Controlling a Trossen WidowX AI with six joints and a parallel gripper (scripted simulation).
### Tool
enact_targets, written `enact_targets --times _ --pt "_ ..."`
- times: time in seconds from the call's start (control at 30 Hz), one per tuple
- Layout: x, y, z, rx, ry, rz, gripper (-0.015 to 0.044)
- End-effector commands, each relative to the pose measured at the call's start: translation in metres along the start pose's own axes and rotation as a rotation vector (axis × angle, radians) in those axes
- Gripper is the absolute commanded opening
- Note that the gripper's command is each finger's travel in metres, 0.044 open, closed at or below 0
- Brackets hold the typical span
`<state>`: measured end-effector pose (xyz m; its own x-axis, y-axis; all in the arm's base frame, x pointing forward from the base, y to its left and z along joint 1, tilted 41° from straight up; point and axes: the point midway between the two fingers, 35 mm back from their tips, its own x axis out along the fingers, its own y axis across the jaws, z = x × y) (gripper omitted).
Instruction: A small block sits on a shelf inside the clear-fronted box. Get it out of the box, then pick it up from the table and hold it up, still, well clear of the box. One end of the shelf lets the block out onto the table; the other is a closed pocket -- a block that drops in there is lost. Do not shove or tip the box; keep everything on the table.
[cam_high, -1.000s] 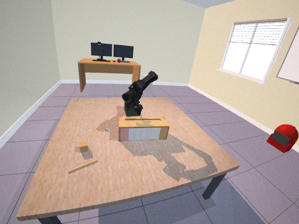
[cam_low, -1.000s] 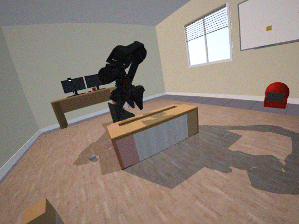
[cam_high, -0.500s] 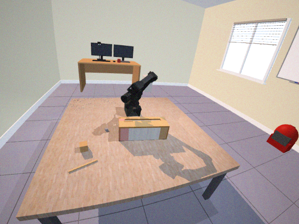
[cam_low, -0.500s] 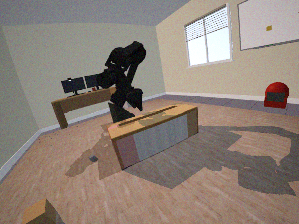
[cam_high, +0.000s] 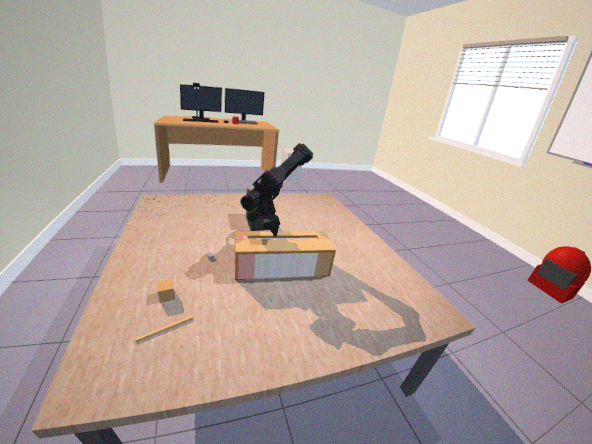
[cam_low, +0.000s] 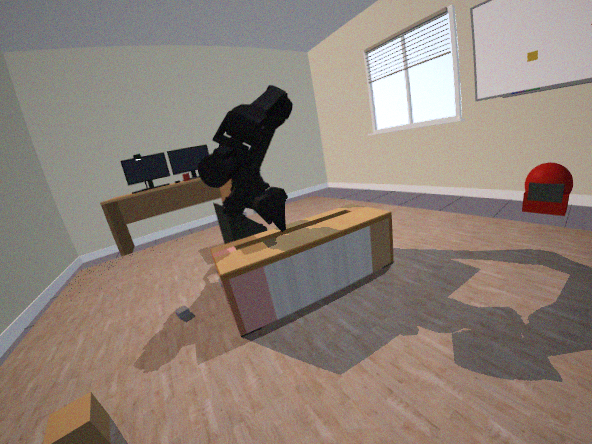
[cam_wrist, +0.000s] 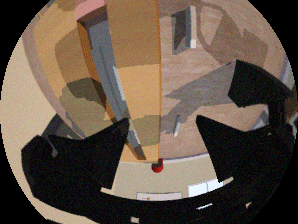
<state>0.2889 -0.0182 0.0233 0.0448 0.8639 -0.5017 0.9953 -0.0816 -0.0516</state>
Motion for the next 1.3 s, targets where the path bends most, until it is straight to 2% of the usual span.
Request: enact_targets --times 0.0,0.87,1.27 --pt "0.008 0.000 0.001 0.007 0.007 -0.001 0.0400" --pt "0.049 0.001 0.010 0.006 0.014 -0.003 0.0400" --pt "0.049 0.002 -0.005 0.001 0.008 -0.002 0.0400"
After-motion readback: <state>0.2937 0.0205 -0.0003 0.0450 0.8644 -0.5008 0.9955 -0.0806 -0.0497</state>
